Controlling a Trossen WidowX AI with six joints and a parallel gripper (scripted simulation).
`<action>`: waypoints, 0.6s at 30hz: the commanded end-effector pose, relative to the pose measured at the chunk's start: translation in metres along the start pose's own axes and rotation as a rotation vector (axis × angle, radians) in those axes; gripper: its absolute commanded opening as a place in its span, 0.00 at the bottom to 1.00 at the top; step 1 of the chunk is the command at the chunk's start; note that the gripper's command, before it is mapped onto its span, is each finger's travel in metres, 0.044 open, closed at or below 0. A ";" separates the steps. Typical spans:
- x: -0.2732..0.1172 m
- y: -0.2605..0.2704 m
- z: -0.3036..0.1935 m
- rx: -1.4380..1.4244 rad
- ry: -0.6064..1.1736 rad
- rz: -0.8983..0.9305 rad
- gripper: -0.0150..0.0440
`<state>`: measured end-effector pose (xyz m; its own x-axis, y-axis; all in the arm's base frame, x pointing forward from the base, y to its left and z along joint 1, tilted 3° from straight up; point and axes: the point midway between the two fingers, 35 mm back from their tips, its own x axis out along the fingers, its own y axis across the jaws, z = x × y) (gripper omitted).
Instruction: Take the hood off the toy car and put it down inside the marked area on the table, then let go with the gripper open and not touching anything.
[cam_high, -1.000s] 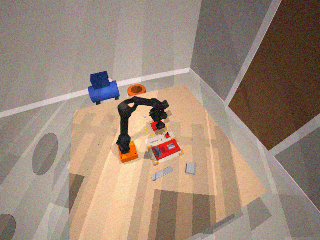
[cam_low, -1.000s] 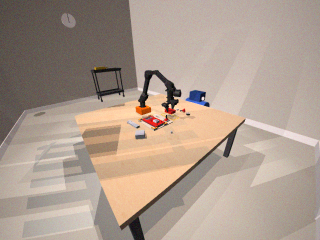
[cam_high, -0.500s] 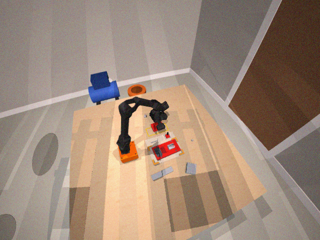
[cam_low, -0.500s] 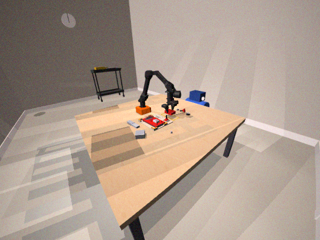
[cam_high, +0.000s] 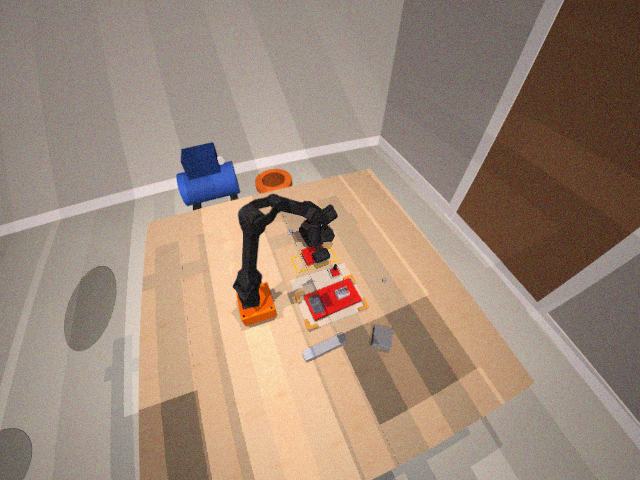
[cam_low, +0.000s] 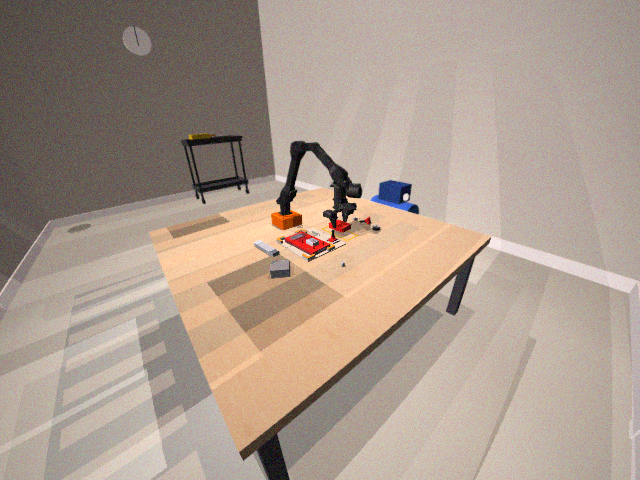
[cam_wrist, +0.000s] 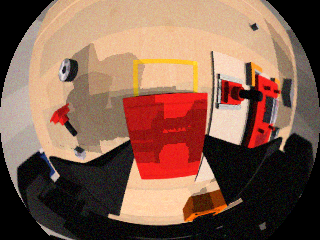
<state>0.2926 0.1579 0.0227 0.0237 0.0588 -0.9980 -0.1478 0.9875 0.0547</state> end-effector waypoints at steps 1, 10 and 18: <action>0.004 0.000 -0.001 0.005 0.006 -0.003 0.25; 0.006 0.000 -0.001 0.005 0.006 -0.003 0.25; 0.010 0.000 -0.001 0.005 0.006 -0.003 0.25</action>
<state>0.2922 0.1580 0.0170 0.0219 0.0579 -0.9981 -0.1477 0.9875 0.0541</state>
